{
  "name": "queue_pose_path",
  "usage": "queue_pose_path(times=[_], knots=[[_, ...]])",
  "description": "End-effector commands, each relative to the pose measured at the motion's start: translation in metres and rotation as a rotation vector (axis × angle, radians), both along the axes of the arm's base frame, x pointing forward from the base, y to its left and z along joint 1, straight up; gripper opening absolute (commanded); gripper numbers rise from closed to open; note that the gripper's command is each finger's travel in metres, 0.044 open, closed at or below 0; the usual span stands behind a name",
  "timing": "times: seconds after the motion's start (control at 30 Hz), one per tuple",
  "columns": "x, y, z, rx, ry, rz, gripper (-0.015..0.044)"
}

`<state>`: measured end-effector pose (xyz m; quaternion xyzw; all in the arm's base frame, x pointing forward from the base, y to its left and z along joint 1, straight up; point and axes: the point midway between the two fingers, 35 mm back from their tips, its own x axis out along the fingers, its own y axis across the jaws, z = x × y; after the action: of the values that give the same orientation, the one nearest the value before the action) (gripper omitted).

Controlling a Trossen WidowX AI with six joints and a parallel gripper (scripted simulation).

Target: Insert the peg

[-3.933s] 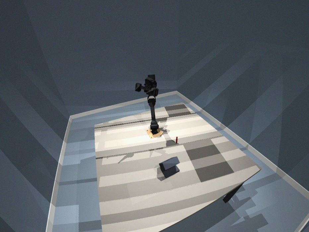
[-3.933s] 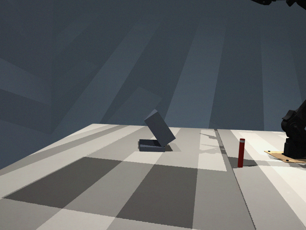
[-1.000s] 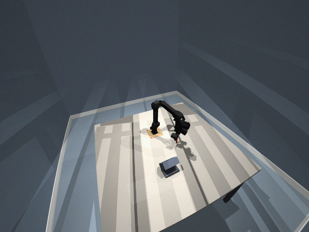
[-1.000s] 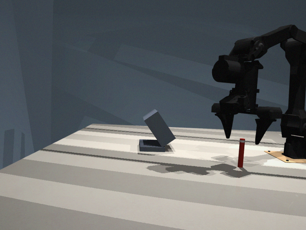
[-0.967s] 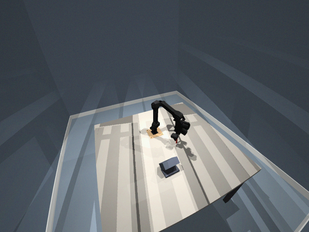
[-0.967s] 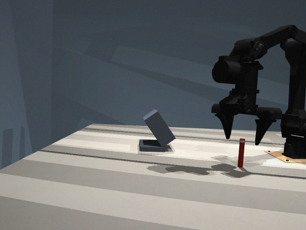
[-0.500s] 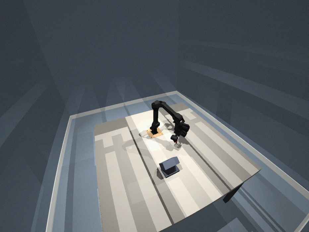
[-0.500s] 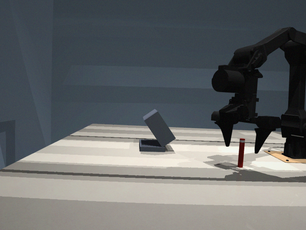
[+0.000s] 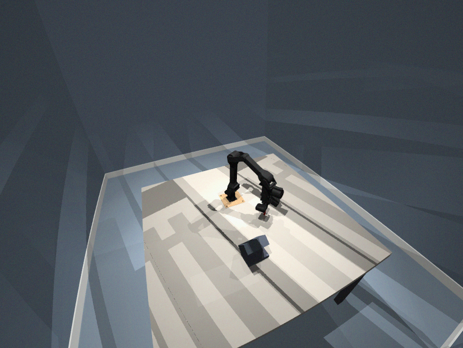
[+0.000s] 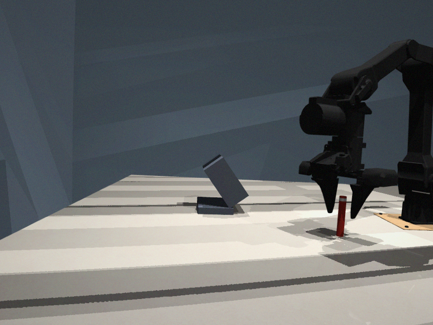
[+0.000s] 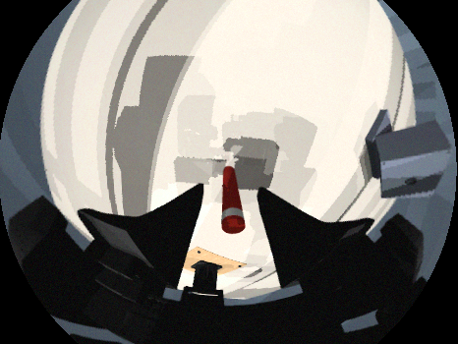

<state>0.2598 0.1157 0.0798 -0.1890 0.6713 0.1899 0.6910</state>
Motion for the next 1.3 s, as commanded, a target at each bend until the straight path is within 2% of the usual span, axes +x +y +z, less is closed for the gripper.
queue_pose_path(times=[0.0,0.13,0.37,1.27], knots=[[0.0,0.0,0.0,0.0,0.001,0.0,0.0151],[0.0,0.0,0.0,0.0,0.001,0.0,0.0046],[0.0,0.0,0.0,0.0,0.001,0.0,0.0],[0.001,0.0,0.078,0.004,0.002,0.003,0.0]])
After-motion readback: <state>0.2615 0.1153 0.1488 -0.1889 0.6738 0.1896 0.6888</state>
